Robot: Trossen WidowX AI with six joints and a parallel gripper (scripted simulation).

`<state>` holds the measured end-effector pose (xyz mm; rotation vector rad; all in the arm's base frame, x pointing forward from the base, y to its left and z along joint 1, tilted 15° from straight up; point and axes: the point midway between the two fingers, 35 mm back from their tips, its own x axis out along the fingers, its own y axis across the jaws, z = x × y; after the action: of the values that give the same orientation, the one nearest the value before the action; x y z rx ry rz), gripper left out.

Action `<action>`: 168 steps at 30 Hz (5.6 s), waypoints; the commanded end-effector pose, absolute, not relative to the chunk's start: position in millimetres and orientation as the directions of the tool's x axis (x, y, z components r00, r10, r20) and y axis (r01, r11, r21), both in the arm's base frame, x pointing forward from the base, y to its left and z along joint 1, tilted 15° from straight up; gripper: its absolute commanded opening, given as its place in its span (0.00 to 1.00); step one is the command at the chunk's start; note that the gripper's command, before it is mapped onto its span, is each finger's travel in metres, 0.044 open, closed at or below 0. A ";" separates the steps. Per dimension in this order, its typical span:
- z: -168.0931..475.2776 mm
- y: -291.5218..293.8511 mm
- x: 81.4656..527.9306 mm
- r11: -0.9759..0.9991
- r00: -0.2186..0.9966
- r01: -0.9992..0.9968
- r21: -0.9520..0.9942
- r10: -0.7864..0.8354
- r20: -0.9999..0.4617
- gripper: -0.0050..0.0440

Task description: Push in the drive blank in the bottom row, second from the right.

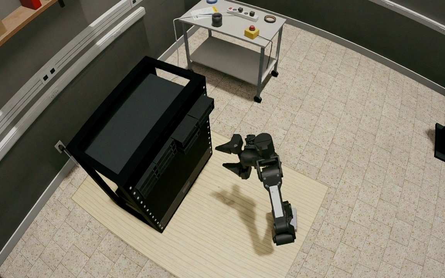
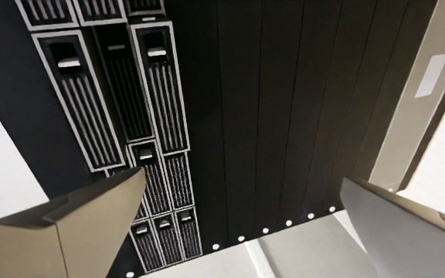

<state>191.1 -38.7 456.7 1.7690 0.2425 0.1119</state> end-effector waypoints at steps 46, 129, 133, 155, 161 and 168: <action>501.1 -90.3 198.5 -0.105 0.971 -0.237 0.966 -0.049 0.233 1.00; 484.4 -68.3 167.5 -0.105 0.971 -0.237 0.966 -0.050 0.233 0.00; 484.4 -68.3 167.5 -0.105 0.971 -0.237 0.966 -0.050 0.233 0.00; 484.4 -68.3 167.5 -0.105 0.971 -0.237 0.966 -0.050 0.233 0.00; 484.4 -68.3 167.6 -0.105 0.971 -0.237 0.966 -0.050 0.233 0.00; 484.5 -67.9 168.6 -0.105 0.971 -0.238 0.966 -0.050 0.233 0.00</action>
<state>168.7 -69.9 482.8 1.6809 -0.2175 0.1571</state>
